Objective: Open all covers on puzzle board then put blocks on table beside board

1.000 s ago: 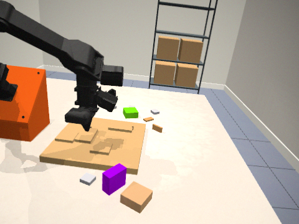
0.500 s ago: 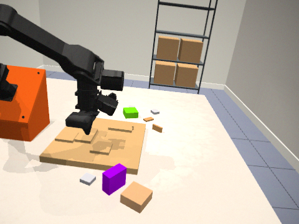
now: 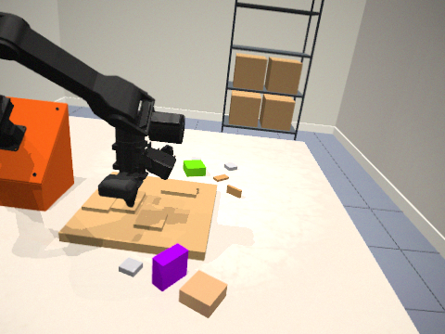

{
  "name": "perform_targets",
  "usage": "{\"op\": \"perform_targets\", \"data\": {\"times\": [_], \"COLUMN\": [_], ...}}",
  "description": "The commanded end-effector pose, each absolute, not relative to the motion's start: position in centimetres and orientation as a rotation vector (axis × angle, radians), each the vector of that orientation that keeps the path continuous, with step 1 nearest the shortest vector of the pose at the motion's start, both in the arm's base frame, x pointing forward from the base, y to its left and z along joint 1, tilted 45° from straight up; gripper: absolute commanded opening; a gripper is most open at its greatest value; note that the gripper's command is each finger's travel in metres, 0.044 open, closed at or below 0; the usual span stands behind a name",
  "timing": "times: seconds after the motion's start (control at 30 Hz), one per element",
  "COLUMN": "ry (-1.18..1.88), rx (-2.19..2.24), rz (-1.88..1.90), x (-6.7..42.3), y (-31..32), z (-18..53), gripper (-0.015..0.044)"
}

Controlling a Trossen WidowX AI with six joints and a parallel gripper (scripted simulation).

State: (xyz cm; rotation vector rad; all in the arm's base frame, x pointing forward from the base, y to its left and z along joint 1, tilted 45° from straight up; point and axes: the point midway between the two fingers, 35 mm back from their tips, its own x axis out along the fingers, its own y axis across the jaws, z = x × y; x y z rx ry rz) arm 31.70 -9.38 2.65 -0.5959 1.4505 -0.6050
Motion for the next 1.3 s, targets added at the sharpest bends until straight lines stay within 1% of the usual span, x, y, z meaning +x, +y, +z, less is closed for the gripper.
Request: {"op": "perform_targets", "data": {"times": [0.0, 0.9, 1.27], "ry": [1.454, 1.453, 1.453], "rx": [-0.604, -0.606, -0.606], "rz": [-0.603, -0.605, -0.605], "x": [31.6, 31.6, 32.5], "y": [-9.6, -11.5, -11.5], "z": [2.3, 0.6, 0.7], "gripper": [0.0000, 0.0000, 0.0000]}}
